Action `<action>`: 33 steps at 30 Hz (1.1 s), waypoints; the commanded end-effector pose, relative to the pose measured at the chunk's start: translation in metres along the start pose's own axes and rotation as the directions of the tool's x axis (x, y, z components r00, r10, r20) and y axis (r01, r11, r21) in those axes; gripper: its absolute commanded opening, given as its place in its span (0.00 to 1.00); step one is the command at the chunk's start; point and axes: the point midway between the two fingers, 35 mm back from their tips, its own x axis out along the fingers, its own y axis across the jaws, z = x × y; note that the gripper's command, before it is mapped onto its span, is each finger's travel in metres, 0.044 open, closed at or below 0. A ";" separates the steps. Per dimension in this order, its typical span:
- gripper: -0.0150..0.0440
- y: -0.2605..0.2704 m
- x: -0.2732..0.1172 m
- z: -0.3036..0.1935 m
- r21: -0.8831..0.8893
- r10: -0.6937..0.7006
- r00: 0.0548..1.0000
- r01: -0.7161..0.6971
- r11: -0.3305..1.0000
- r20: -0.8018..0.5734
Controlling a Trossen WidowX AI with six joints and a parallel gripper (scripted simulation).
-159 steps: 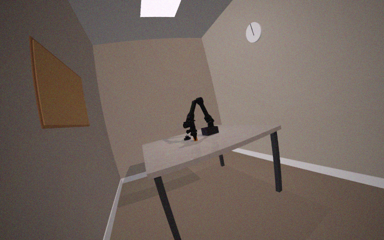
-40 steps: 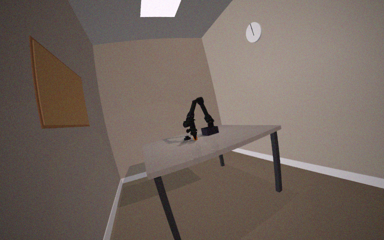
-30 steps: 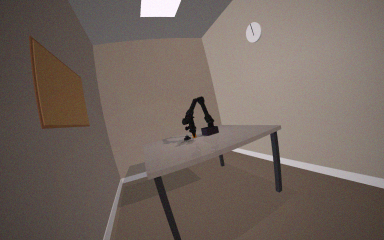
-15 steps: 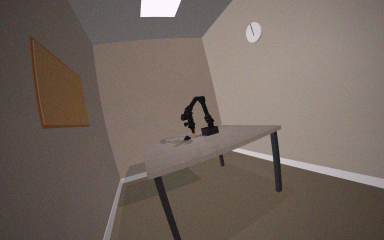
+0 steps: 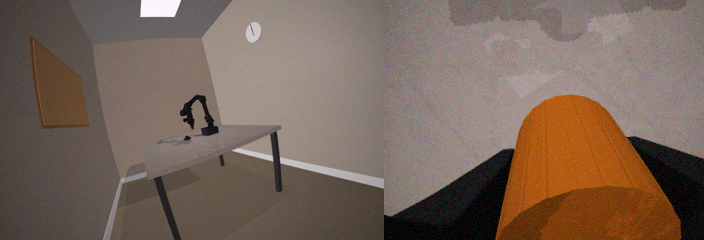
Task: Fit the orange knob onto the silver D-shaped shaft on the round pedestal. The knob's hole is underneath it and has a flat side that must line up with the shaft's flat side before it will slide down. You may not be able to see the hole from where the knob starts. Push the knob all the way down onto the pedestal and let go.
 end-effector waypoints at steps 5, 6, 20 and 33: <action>0.25 -0.001 -0.009 0.001 -0.002 0.006 1.000 -0.006 1.000 0.009; 0.25 -0.003 -0.009 0.003 -0.002 0.006 1.000 -0.006 1.000 0.009; 0.25 -0.034 0.002 0.034 0.003 -0.009 1.000 0.009 1.000 0.008; 0.25 -0.065 0.012 0.060 0.003 -0.011 1.000 0.011 1.000 0.009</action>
